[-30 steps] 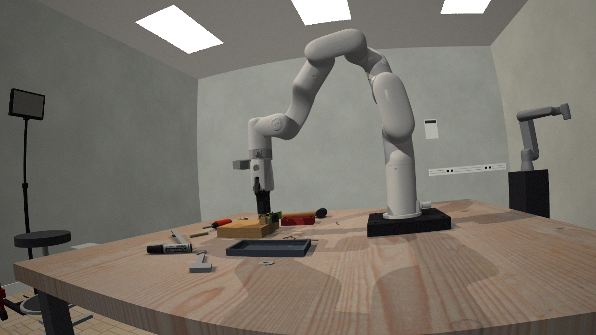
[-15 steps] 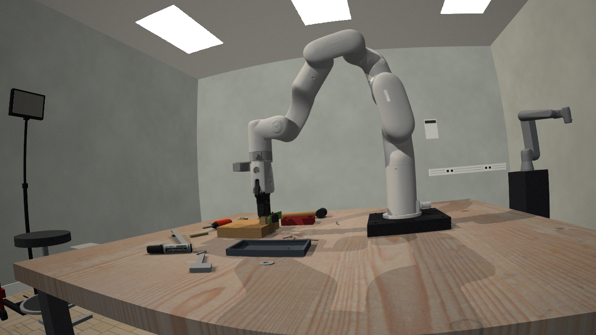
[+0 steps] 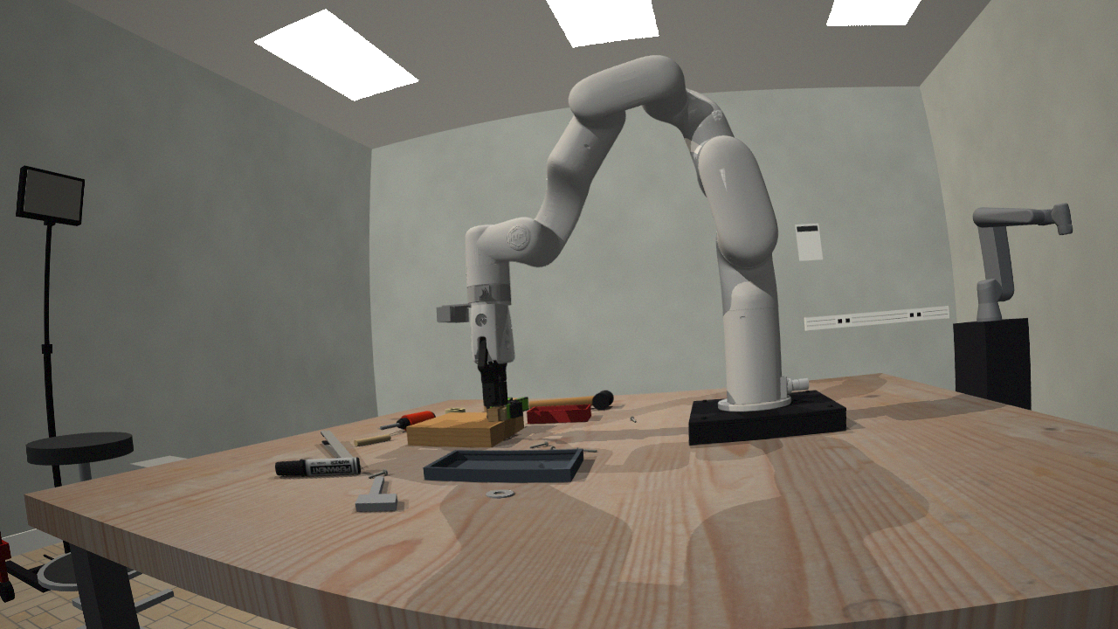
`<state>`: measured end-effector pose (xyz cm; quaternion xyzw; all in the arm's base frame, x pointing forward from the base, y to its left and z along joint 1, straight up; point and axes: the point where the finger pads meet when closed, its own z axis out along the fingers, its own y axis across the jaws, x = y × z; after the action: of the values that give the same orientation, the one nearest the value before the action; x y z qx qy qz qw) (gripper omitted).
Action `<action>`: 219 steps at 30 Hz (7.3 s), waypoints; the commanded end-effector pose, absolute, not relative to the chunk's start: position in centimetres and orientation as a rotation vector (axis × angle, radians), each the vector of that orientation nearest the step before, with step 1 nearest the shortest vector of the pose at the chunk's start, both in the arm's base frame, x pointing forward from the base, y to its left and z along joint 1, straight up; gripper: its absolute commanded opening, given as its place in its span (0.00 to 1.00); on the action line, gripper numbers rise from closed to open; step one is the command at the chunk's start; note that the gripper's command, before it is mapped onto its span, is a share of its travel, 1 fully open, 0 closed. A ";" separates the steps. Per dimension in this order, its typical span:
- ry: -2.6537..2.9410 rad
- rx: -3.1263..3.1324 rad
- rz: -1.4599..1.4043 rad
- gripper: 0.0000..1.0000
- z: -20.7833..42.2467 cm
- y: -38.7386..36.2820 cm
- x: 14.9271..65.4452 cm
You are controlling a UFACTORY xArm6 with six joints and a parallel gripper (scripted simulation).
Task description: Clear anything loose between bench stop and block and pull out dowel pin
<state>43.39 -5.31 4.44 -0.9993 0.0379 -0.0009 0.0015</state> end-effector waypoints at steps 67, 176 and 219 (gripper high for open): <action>0.118 -3.137 -0.009 0.00 4.5 -5.3 43.5; -0.042 -3.139 -0.009 0.00 4.5 -5.3 43.5; -0.263 -3.129 -0.009 0.00 4.5 -5.3 43.5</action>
<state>43.38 -5.30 4.41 -0.9971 -0.0759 -0.0009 0.0013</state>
